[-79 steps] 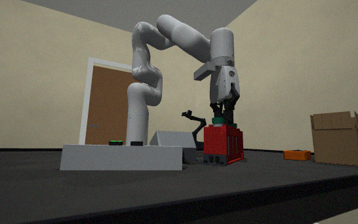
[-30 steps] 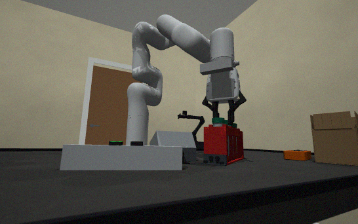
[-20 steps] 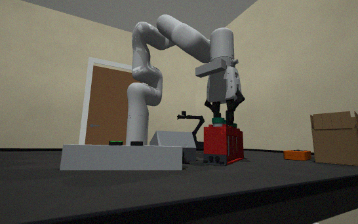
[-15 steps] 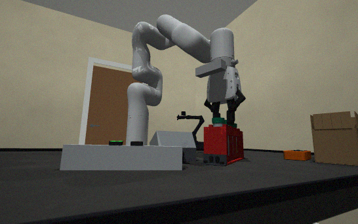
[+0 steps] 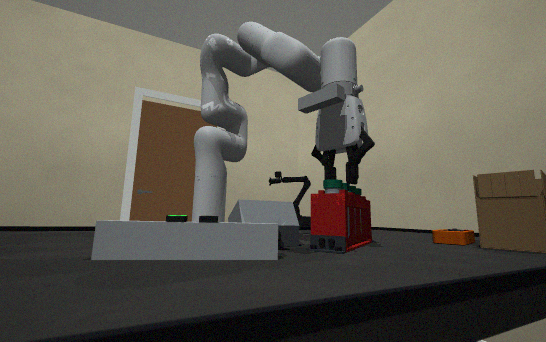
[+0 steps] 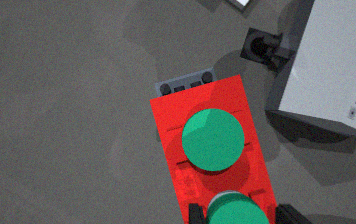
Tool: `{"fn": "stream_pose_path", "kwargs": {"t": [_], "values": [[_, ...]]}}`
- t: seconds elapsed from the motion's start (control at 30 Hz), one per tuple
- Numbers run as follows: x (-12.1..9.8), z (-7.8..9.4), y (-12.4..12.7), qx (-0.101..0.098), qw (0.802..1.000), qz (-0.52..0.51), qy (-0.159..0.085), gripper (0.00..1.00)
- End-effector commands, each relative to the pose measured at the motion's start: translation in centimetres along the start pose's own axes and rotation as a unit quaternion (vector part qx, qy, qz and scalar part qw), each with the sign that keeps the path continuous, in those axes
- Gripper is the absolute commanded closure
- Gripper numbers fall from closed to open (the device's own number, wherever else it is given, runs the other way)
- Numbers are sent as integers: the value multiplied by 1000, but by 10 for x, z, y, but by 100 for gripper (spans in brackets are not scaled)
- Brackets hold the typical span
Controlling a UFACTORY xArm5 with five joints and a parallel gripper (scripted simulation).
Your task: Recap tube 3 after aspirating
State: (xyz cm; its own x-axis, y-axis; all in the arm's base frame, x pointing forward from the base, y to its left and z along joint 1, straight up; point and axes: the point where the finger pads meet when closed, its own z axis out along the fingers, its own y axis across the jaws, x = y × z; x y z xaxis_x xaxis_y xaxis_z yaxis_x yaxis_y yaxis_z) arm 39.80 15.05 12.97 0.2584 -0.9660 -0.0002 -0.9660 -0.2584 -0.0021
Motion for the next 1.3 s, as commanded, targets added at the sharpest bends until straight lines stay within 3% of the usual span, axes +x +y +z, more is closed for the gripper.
{"fn": "stream_pose_path", "kwargs": {"t": [0.0,0.27,0.37,0.5,0.7,0.9,1.17,1.27], "values": [[0,-11,-1,1,1000,0,0,54],[0,-35,-1,1,1000,0,0,54],[0,-36,-1,1,1000,0,0,54],[-16,-36,4,1,997,-83,0,54],[-56,-36,15,1,966,-257,0,54],[-98,-36,27,1,966,-257,0,54],[-100,-36,28,1,966,-257,0,54],[-100,-27,28,1,966,-257,0,54]]}}
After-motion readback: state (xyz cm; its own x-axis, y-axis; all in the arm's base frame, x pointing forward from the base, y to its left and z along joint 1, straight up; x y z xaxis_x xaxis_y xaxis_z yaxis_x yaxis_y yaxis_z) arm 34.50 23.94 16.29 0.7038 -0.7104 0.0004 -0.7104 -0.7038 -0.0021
